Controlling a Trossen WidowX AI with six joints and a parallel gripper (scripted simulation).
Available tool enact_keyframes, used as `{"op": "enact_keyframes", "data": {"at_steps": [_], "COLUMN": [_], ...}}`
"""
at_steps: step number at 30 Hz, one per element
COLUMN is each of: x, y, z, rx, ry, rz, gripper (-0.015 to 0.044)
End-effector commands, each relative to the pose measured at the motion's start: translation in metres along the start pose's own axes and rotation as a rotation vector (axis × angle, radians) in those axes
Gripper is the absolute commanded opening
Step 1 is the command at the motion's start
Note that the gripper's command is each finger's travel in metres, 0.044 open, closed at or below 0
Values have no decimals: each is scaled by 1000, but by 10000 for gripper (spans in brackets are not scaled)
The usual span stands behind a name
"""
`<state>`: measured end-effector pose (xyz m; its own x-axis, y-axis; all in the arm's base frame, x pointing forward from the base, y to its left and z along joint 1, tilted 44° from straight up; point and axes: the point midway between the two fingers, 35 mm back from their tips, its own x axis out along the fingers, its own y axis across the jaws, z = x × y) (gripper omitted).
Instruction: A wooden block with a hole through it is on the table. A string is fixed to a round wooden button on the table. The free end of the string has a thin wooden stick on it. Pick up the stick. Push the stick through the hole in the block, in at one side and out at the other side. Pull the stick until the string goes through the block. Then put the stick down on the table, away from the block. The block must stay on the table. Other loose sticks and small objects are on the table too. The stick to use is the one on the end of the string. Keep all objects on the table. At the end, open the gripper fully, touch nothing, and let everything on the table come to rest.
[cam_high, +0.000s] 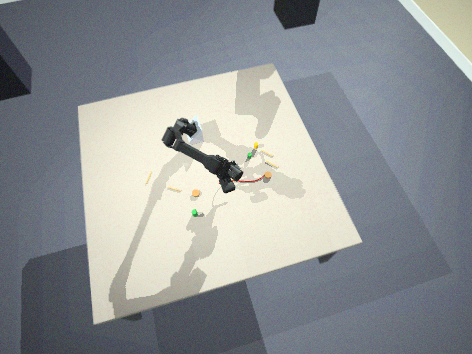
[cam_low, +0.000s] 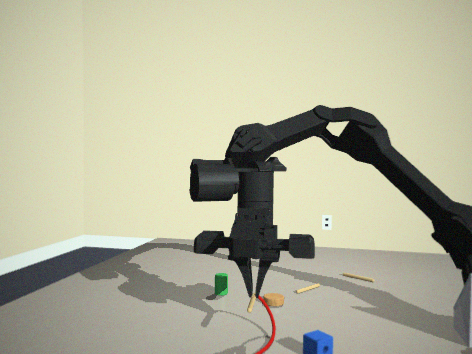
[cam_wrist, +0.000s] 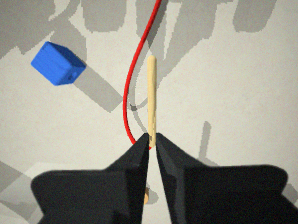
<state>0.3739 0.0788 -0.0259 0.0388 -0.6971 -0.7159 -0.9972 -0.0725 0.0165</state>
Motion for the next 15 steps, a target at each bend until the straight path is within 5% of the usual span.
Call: {"op": "enact_keyframes", "data": {"at_steps": [1, 15], "x": [-1, -1], "y": [-2, -9], "z": [4, 11], "rx": [-149, -643], "ry": [-4, -3], "rz": [-1, -3], "gripper": [0, 0]}}
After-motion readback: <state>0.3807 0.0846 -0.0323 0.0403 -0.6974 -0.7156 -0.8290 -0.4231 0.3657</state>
